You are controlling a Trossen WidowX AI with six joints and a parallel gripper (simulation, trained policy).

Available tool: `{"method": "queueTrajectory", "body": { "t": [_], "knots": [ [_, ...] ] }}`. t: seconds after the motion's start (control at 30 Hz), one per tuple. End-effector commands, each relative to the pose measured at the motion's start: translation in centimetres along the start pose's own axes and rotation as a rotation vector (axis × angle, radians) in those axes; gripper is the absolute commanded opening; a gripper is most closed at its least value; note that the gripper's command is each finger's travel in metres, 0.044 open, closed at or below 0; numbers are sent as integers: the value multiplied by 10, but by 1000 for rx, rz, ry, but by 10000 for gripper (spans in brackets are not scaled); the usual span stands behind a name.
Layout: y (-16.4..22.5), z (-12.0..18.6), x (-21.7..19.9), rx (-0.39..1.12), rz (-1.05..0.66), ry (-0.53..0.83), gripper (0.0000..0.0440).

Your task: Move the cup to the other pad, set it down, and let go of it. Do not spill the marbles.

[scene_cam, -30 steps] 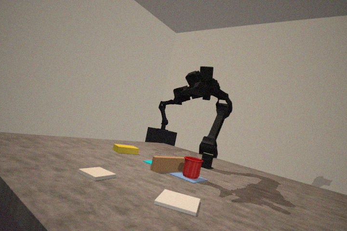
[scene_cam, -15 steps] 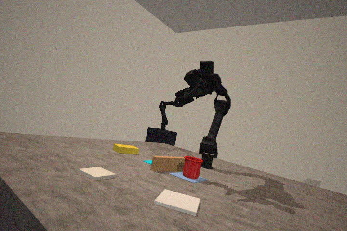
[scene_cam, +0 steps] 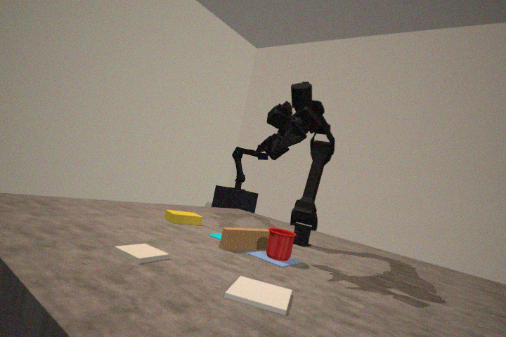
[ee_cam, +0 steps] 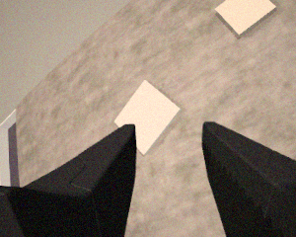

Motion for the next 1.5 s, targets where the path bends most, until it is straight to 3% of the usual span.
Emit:
{"method": "queueTrajectory", "body": {
  "t": [0.0, 0.67, 1.47],
  "knots": [
    [3, -3, 2, 39, -42, 32, 128],
    [20, -21, -6, 203, -207, 309, 114],
    [43, -46, -44, 339, -240, 693, 135]
  ]
}}
Point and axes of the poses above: the point midway between the two fingers, 35 mm back from their tips, its own z axis back along the fingers, its own x axis across the jaws, y = z × x, the point moved 6 cm from there along z, back along the fingers, and after that the axes turned 13 degrees about -z, right-handed, at the moved point
